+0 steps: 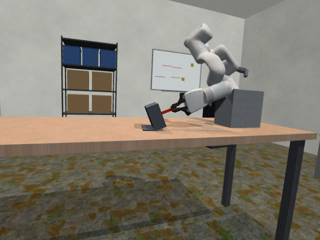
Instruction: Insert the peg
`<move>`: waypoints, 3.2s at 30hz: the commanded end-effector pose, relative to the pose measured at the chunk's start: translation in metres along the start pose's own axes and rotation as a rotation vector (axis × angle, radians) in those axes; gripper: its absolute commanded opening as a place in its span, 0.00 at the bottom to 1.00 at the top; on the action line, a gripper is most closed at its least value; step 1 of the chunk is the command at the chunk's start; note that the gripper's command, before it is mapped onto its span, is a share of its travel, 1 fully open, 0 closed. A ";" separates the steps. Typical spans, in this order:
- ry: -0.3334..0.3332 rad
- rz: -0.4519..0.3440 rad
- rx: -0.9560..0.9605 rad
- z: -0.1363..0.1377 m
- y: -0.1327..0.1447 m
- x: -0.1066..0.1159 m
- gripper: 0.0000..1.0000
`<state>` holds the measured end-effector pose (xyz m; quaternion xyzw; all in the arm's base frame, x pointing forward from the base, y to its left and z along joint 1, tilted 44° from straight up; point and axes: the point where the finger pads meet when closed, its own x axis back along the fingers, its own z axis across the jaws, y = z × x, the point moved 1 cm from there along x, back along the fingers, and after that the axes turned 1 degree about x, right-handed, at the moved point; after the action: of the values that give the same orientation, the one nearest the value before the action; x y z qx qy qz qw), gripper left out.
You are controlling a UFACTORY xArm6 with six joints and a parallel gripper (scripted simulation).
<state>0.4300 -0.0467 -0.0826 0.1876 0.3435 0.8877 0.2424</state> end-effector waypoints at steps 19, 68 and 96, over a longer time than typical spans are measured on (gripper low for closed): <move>0.003 0.000 -0.002 0.002 0.000 -0.012 0.00; 0.003 0.000 -0.002 0.002 0.000 -0.028 0.45; -0.002 0.004 -0.004 0.003 -0.005 0.005 1.00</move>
<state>0.4396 -0.0500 -0.0853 0.1890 0.3421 0.8880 0.2423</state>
